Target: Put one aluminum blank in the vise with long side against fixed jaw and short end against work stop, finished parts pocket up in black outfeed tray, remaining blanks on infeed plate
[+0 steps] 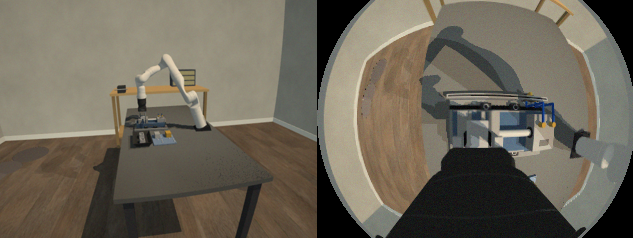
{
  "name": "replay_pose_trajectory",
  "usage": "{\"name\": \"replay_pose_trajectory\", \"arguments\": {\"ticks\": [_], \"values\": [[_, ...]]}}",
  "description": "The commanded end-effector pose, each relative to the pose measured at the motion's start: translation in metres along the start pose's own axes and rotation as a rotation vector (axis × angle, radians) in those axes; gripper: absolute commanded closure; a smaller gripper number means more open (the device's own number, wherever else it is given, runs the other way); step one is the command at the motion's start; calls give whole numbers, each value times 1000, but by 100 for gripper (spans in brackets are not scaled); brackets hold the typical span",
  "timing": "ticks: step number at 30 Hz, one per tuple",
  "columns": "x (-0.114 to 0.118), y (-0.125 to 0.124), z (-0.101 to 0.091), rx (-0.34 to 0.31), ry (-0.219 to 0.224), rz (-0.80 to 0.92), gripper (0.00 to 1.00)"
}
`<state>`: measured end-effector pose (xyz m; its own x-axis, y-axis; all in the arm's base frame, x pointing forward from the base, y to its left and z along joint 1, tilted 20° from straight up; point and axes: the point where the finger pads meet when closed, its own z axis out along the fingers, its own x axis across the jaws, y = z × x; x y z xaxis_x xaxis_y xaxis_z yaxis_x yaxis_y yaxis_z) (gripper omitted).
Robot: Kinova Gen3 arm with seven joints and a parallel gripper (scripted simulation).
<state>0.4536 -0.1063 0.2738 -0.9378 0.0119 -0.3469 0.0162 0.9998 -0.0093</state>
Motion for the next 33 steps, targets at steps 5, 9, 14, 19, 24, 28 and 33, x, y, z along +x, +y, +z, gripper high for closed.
{"name": "replay_pose_trajectory", "arguments": {"ticks": [5,9,14,19,24,28,33], "values": [[0,0,0,0,-1,0,100],[0,0,0,0,-1,0,100],[0,0,0,0,-1,0,0],[0,0,0,0,-1,0,0],[0,0,0,0,-1,0,0],[0,0,0,0,-1,0,0],[0,0,0,0,-1,0,0]]}}
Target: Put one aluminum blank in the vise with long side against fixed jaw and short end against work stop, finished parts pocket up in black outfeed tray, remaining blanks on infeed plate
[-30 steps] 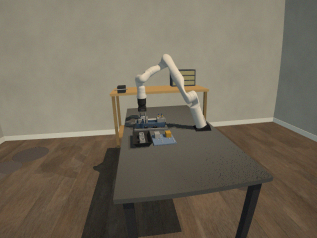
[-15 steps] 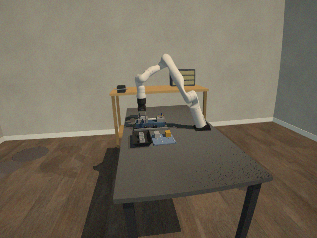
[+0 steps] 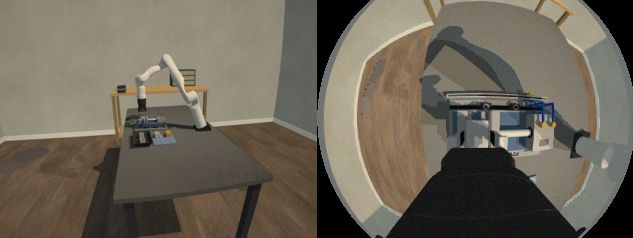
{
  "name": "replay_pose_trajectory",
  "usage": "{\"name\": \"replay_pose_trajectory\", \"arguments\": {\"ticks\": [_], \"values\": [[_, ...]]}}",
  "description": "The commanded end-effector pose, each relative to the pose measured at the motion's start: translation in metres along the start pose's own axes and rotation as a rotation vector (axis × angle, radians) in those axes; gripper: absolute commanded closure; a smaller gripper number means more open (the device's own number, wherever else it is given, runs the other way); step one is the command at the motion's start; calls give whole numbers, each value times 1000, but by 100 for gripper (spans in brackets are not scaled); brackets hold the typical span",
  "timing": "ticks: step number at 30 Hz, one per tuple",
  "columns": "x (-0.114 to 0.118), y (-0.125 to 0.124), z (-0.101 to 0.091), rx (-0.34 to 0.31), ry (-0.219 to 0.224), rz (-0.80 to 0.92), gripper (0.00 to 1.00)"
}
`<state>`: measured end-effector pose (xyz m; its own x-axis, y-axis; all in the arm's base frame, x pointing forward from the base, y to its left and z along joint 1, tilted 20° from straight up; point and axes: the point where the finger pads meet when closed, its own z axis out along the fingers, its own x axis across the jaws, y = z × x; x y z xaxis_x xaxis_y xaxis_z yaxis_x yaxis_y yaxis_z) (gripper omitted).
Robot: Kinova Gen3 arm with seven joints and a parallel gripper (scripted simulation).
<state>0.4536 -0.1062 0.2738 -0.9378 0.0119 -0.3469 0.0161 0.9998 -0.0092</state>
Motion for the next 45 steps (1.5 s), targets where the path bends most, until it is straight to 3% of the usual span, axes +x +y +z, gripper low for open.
{"name": "replay_pose_trajectory", "arguments": {"ticks": [1,24,45], "values": [[0,0,0,1,-1,0,0],[0,0,-4,0,-1,0,0],[0,0,-53,0,-1,0,0]]}}
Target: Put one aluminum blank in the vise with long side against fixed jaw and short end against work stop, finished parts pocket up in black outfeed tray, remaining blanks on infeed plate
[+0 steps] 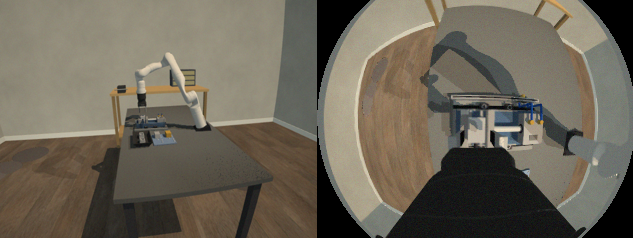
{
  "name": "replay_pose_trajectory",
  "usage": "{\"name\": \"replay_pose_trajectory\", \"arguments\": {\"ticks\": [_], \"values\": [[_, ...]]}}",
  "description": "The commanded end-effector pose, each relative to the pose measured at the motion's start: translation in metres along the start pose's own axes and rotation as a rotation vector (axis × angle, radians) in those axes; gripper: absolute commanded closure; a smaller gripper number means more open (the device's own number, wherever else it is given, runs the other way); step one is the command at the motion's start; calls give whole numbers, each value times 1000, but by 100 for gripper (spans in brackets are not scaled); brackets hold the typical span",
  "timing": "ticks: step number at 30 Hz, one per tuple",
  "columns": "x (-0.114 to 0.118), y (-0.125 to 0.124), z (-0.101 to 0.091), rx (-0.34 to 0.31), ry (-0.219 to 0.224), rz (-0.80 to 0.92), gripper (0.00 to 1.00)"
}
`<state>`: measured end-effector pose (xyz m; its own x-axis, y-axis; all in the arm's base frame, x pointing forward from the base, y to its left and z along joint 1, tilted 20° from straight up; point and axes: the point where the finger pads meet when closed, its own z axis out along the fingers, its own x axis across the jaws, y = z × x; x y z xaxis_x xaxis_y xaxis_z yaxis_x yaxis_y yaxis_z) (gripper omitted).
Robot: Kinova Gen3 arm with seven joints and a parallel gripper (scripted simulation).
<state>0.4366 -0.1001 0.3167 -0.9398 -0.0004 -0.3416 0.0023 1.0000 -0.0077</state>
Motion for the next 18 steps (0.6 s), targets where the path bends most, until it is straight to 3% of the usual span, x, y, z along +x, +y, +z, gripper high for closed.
{"name": "replay_pose_trajectory", "arguments": {"ticks": [1,8,18], "values": [[-1,-5,-9,7,-7,12,0],[-1,-5,-24,7,-7,12,0],[-1,-5,-30,7,-7,12,0]]}}
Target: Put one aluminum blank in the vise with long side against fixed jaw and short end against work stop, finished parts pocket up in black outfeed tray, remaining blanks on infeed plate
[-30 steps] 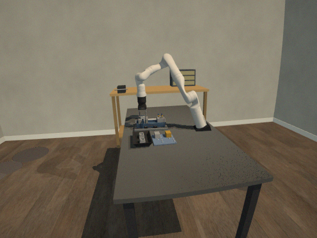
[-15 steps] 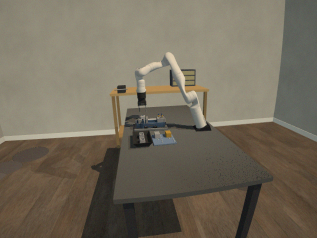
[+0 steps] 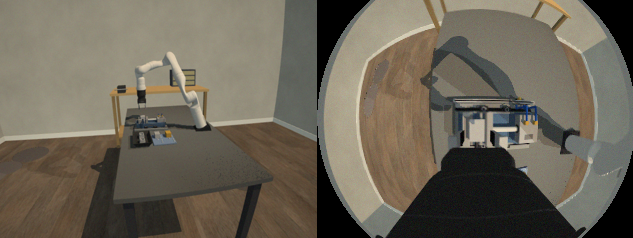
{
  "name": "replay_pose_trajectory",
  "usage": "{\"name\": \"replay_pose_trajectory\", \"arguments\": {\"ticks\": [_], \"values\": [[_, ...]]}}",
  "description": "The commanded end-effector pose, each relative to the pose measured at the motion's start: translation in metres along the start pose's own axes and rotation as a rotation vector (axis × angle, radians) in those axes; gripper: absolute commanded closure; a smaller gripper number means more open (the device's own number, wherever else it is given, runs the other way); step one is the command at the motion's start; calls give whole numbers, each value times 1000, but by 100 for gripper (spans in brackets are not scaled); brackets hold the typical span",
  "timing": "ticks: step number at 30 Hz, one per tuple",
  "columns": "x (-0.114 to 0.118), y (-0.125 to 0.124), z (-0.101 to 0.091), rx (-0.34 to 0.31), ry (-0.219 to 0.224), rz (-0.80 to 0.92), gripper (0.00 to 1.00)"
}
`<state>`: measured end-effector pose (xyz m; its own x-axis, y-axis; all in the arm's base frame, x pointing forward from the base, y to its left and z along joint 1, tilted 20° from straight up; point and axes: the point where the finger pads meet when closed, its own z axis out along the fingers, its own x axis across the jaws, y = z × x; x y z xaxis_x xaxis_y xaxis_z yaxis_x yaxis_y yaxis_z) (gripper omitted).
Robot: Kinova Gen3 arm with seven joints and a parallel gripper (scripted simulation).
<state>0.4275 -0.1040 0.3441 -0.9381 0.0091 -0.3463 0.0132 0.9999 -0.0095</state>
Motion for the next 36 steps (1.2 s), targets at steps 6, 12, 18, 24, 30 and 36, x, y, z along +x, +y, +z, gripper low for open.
{"name": "replay_pose_trajectory", "arguments": {"ticks": [6,12,18,24,30,36], "values": [[0,-1,-1,1,-2,3,100],[0,-1,-1,1,-2,3,100],[0,-1,-1,1,-2,3,100],[0,-1,-1,1,-2,3,100],[0,-1,-1,1,-2,3,100],[0,-1,-1,1,-2,3,100]]}}
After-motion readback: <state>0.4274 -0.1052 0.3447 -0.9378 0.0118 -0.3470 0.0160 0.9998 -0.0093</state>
